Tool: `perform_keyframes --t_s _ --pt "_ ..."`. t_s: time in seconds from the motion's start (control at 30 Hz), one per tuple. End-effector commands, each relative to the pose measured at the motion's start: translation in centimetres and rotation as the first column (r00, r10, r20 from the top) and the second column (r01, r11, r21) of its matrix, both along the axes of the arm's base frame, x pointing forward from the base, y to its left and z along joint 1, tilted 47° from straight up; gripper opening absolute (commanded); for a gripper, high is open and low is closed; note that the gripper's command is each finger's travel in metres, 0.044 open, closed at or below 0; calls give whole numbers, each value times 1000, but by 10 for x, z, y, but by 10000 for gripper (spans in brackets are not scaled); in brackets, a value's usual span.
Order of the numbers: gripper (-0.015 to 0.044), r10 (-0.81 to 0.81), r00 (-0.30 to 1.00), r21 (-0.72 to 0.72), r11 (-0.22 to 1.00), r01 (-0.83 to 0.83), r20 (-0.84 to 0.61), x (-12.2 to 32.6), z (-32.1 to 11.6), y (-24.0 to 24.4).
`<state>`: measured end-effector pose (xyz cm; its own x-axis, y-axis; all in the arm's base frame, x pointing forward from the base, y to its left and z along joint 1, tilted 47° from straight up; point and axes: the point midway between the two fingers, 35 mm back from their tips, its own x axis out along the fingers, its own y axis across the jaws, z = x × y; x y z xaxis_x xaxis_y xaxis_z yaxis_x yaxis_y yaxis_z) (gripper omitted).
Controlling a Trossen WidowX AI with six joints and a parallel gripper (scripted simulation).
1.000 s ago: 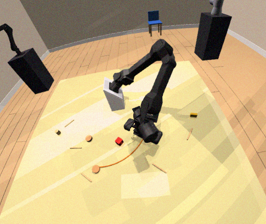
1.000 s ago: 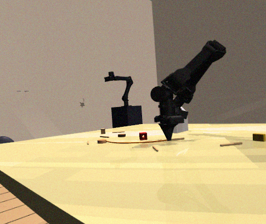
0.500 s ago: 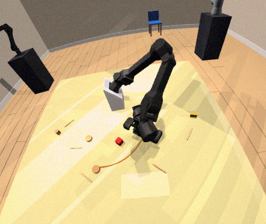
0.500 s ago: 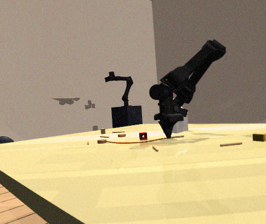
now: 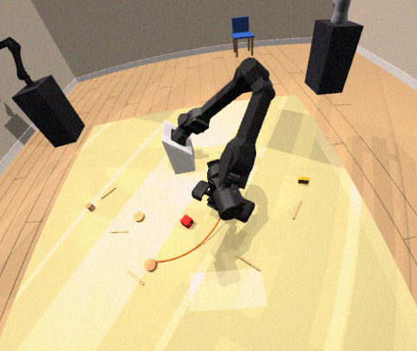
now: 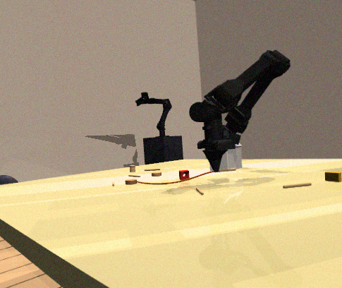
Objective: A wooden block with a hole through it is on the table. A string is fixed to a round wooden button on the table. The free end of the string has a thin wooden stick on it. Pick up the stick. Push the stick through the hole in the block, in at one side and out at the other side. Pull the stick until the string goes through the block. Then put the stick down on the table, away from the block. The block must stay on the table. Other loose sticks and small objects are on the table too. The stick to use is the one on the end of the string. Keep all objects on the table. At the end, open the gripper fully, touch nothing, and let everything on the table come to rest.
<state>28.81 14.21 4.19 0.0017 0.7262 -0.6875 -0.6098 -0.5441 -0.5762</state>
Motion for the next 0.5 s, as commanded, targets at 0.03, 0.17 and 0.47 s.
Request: perform_keyframes --t_s 0.03,0.17,0.47 --pt "0 0 1000 5 1000 0 9 2 7 -5" --pt "0 0 1000 6 1000 0 9 1 10 -8" --pt "0 0 1000 6 1000 0 9 0 19 -17"
